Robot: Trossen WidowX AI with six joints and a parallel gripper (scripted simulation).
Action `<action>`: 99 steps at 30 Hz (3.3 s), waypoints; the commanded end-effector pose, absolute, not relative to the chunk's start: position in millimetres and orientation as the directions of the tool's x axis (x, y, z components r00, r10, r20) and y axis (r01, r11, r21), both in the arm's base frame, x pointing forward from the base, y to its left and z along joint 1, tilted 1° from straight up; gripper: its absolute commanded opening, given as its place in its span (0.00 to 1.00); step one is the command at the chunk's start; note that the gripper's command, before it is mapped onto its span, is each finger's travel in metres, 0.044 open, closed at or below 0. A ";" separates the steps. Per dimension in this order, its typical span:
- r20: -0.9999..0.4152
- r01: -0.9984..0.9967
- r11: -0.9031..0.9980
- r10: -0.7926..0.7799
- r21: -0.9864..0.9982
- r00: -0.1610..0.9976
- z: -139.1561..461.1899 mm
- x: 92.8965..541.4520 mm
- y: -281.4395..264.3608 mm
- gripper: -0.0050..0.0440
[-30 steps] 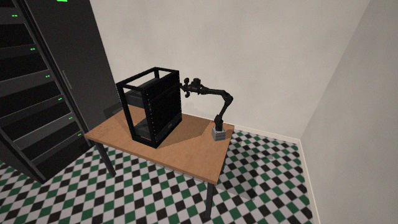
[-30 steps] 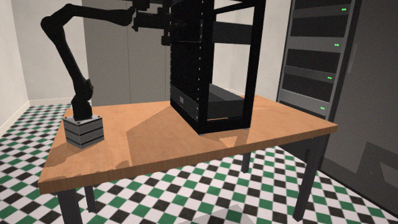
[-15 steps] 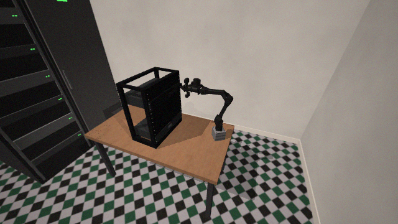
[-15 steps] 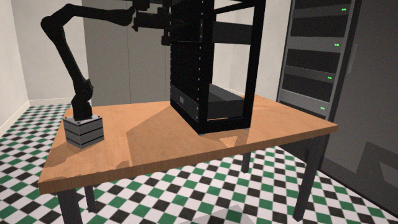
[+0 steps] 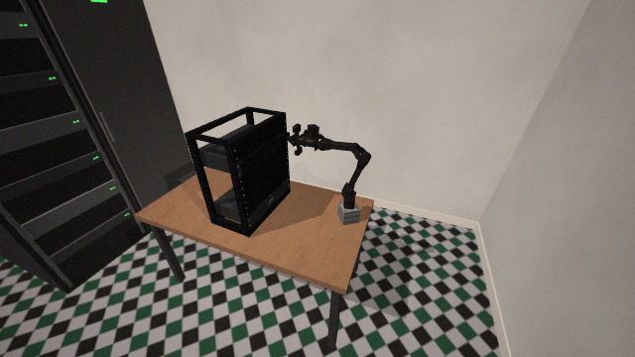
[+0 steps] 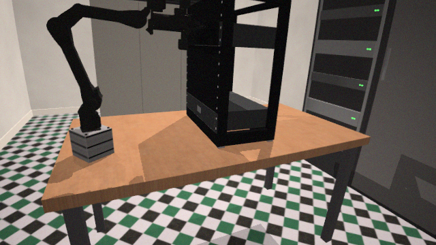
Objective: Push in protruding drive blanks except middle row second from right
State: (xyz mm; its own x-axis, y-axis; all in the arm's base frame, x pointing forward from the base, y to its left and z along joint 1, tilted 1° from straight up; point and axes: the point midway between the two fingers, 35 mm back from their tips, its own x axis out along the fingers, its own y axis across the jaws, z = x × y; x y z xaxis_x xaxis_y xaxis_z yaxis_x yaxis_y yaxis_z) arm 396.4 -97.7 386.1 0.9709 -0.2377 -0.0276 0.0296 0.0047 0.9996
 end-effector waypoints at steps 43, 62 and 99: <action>0.006 -0.004 0.008 -0.239 1.000 0.971 403.0 402.4 -99.4 0.10; 0.006 -0.004 0.008 -0.239 1.000 0.971 403.2 402.8 -99.5 0.10; 0.006 -0.004 0.008 -0.239 1.000 0.971 405.8 405.7 -100.2 0.10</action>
